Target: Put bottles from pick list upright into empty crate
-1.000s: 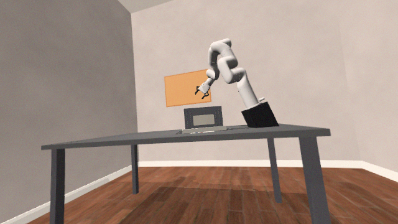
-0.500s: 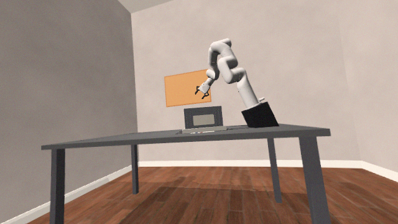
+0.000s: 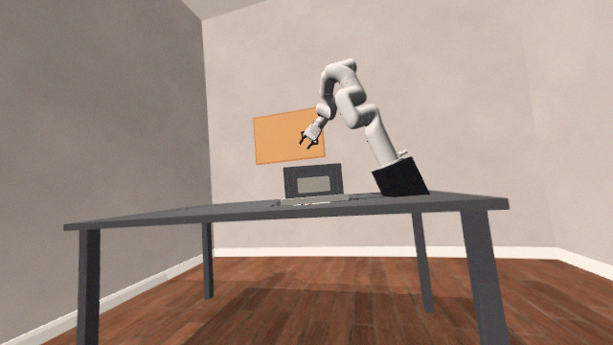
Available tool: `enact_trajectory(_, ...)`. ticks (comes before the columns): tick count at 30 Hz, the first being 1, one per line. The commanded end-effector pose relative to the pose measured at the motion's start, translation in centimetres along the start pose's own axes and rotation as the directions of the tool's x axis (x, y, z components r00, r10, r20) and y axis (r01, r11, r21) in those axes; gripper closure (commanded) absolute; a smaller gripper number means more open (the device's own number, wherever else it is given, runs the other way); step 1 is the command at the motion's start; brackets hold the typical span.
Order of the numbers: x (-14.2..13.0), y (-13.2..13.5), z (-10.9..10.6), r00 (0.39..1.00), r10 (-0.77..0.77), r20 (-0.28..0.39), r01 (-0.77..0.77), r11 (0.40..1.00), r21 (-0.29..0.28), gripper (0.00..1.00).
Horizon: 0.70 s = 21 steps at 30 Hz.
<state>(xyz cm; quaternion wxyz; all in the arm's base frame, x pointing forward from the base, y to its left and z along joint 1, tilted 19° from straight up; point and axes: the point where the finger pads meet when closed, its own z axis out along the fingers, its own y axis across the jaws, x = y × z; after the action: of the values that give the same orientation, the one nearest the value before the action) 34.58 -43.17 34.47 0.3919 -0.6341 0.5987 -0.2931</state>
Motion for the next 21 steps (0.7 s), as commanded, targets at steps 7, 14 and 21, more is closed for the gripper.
enact_trajectory(7,-2.6,-2.0,2.3,1.000,-0.004,0.013,0.004,1.000,-0.001,0.35)
enact_trajectory(14,-5.3,-3.2,4.2,0.994,-0.020,0.105,0.025,0.998,-0.052,0.35)
enact_trajectory(21,-7.2,-4.0,5.5,0.994,-0.019,0.105,0.025,0.998,-0.052,0.35)
